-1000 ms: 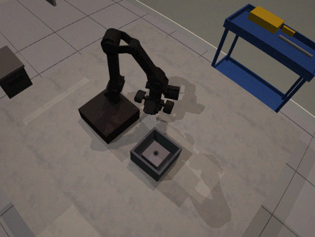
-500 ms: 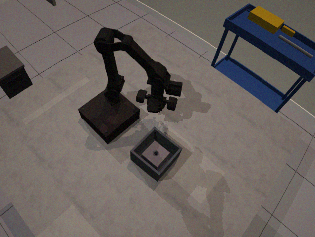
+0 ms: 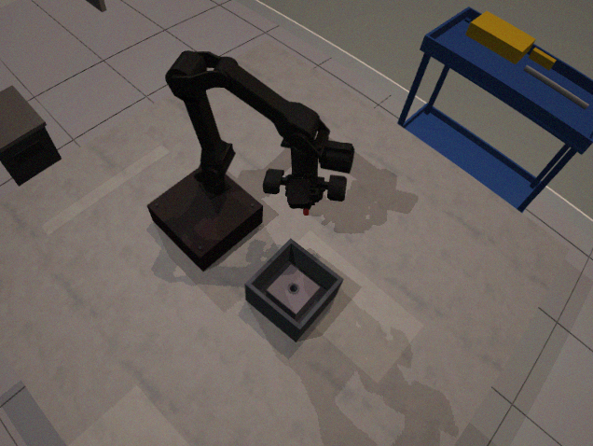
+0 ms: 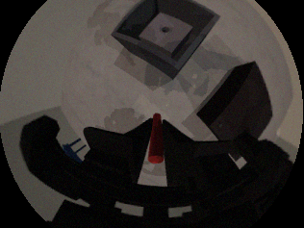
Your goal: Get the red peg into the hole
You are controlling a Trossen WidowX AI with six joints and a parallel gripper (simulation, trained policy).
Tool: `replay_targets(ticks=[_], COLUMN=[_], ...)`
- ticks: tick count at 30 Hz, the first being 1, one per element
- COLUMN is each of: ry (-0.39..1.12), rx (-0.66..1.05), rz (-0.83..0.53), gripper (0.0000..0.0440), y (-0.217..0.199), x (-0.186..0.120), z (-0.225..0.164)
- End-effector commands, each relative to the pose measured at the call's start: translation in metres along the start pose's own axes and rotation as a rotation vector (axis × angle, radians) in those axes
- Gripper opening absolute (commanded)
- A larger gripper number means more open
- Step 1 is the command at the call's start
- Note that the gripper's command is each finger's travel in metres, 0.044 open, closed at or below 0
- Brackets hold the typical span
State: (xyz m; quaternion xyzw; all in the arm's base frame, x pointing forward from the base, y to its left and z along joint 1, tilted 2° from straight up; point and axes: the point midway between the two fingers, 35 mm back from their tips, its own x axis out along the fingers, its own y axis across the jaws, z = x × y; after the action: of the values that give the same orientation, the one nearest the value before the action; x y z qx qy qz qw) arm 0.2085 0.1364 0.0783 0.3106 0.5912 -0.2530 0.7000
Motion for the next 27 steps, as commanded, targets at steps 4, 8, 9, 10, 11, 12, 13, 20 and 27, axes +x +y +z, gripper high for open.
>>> replay_targets(ticks=[4, 8, 9, 10, 11, 12, 13, 20, 27], ry=[-0.048, -0.067, -0.071, -0.076, -0.080, -0.084, -0.088, -0.114, -0.132], rx=[0.008, 0.033, 0.040, 0.047, 0.054, 0.061, 0.068, 0.116, 0.162], rz=[0.025, 0.029, 0.030, 0.031, 0.032, 0.033, 0.034, 0.033, 0.030], gripper=[0.0000, 0.0000, 0.0000, 0.0000, 0.0000, 0.0000, 0.0000, 0.0000, 0.0000], y=[0.011, 0.014, 0.014, 0.015, 0.015, 0.016, 0.016, 0.016, 0.013], x=[-0.017, -0.020, -0.020, -0.020, -0.021, -0.021, -0.021, -0.020, -0.016], z=[0.029, 0.048, 0.052, 0.057, 0.061, 0.066, 0.071, 0.101, 0.129])
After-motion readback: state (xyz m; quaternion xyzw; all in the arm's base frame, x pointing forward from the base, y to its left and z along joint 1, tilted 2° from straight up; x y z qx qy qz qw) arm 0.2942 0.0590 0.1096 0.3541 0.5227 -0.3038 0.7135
